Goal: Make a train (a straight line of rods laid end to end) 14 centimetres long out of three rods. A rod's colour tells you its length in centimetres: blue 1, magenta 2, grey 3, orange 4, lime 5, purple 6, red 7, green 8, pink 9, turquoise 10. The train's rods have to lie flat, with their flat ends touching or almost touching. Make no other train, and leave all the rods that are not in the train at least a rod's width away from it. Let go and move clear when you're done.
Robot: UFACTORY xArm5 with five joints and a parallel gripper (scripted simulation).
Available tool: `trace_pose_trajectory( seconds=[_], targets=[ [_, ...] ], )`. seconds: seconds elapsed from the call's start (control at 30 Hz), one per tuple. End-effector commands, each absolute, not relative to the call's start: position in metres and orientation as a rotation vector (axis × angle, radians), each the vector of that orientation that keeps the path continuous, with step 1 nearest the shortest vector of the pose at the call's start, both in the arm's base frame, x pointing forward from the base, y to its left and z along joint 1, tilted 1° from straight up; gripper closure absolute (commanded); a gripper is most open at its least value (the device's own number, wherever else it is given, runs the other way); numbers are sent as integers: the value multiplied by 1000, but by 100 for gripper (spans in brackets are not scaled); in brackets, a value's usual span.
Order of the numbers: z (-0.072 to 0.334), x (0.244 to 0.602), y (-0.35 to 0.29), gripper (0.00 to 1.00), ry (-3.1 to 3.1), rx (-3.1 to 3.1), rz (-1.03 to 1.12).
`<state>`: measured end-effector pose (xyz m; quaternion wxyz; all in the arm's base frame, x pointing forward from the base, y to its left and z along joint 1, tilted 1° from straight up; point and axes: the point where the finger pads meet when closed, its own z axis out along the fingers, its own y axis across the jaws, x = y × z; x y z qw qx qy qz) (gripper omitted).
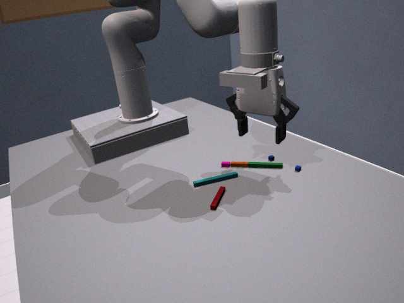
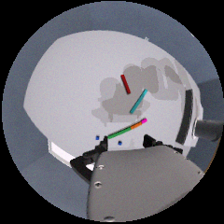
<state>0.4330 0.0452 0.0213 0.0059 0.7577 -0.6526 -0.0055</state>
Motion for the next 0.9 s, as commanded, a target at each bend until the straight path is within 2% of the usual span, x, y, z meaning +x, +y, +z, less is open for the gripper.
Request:
trace_pose_trajectory(
  seconds=[0.0,0.87],
  targets=[
    [23,435,46,0,-2214,2215,-13],
    [26,441,48,0,-2947,1053,-4]
  ],
)
